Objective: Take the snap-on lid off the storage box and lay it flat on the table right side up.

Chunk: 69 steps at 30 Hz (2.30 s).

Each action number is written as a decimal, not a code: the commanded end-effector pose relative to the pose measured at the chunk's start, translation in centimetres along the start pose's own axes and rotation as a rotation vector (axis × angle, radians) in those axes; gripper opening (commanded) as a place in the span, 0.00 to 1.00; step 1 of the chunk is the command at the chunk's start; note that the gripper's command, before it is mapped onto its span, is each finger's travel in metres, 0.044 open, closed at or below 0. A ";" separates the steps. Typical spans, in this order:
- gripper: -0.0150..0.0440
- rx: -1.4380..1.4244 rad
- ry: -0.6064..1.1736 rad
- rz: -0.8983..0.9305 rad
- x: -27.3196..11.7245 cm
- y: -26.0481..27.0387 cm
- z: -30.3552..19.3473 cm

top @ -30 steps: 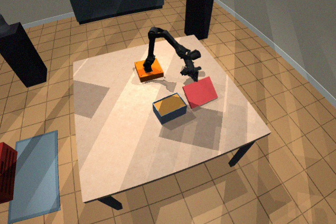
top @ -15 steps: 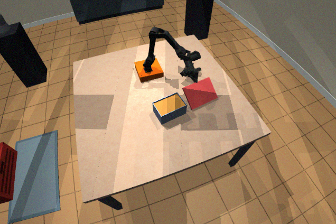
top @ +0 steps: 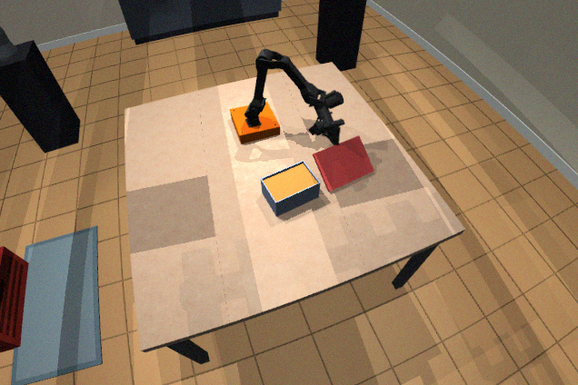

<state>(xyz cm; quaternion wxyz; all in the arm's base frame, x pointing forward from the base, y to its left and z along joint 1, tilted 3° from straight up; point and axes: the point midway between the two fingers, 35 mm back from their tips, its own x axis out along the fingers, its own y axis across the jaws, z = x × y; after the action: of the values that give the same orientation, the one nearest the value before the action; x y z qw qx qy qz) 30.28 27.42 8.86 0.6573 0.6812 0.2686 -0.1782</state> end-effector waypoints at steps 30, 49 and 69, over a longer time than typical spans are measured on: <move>0.25 -0.009 -0.007 -0.018 2.0 -2.8 0.2; 0.61 -0.009 -0.007 -0.018 2.1 -2.8 0.1; 1.00 -0.009 -0.007 -0.020 -0.2 -4.8 0.2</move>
<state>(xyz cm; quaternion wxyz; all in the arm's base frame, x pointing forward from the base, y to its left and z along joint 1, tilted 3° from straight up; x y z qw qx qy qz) 28.02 27.38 5.07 0.6607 0.6731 0.2757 -0.1853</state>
